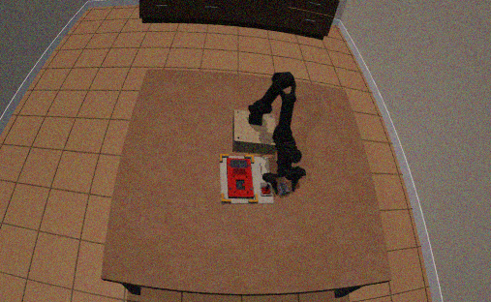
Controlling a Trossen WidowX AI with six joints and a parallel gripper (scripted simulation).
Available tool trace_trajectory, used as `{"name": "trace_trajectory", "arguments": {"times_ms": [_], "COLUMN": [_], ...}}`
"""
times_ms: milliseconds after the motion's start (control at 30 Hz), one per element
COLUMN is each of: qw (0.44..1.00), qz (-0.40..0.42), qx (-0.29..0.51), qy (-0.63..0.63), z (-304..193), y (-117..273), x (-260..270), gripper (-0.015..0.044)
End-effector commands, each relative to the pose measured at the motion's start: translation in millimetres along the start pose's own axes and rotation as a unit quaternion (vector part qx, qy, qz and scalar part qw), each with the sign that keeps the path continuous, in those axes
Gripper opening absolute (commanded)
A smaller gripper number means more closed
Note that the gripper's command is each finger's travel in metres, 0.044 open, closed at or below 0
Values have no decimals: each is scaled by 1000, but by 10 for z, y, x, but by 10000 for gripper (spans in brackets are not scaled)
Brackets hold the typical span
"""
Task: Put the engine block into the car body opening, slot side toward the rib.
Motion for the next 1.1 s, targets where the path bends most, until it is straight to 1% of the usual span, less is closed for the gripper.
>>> {"name": "trace_trajectory", "arguments": {"times_ms": [0, 167, 533, 1067], "qw": [1000, 1000, 1000, 1000], "qz": [0, -1, -3, 1], "qx": [0, 1, 5, 3], "qy": [0, -1, -2, 0], "z": [0, 7, -6, 11], "y": [0, 32, 447, 412], "x": [-1, 4, 10, 16], "gripper": [440, 440, 440, 440]}}
Point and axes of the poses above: the point midway between the two fingers, 35 mm back from their tips, its own y axis back along the fingers, its own x axis across the jaws, z = x × y, the point moved 9 cm from there along y, back along the fingers, and after that the axes turned 4 degrees about -y, right-handed, at the moved point
